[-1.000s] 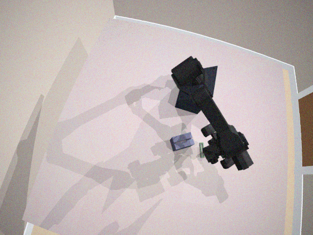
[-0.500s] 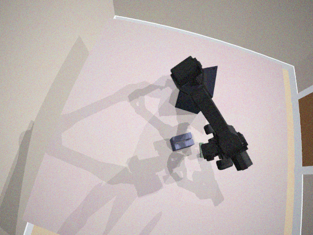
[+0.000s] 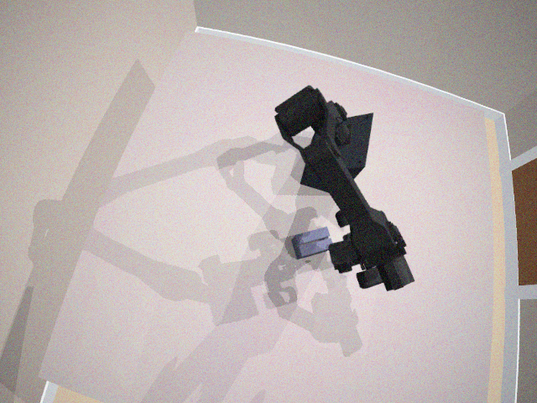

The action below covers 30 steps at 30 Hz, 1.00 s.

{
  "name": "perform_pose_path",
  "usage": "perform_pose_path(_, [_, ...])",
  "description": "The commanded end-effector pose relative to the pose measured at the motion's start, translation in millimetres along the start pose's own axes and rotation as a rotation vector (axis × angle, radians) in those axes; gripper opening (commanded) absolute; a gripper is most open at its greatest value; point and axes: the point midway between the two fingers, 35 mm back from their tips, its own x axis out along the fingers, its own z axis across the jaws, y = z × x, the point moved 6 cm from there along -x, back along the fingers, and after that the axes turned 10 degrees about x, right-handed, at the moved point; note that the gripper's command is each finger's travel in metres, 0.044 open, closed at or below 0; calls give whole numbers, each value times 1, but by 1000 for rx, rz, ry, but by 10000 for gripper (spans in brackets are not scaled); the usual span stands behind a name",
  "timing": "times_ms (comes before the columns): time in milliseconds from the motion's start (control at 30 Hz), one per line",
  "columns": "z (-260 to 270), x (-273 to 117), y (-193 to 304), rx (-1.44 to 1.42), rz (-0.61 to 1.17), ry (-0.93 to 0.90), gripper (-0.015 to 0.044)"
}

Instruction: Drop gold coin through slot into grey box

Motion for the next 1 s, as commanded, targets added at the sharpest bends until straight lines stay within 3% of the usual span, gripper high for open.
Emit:
perform_pose_path(0, [-4, 1, -9, -4, -6, 0, 0])
perform_pose_path(967, [-40, 2, -73, 7, -17, 1, 0])
